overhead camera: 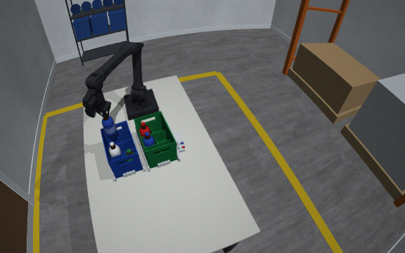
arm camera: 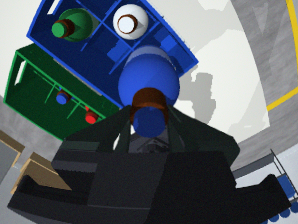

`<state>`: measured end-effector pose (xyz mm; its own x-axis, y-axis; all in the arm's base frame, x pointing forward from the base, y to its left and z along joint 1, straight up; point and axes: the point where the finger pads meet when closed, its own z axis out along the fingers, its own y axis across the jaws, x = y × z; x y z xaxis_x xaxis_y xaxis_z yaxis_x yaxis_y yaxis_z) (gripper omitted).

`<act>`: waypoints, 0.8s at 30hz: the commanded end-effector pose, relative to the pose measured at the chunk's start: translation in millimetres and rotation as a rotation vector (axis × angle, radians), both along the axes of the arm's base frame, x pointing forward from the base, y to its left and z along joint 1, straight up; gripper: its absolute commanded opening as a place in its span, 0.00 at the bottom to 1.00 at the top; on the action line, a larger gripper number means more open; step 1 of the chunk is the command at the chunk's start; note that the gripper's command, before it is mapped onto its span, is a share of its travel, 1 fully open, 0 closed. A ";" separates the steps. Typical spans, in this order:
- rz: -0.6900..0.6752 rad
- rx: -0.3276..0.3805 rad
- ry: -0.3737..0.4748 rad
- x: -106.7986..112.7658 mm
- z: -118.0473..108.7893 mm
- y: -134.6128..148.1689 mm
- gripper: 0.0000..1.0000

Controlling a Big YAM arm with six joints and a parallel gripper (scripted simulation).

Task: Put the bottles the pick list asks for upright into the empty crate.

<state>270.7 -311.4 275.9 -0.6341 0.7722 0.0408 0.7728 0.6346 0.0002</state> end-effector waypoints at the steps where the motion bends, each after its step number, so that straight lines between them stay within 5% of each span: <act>1: -0.013 -0.088 -0.076 12.5 49.2 -4.5 0.00; 24: -0.013 -0.083 -0.081 41.4 49.2 24.1 0.00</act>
<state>298.4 -285.0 276.0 -0.6303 0.7753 0.0406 0.7758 0.6310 -0.0035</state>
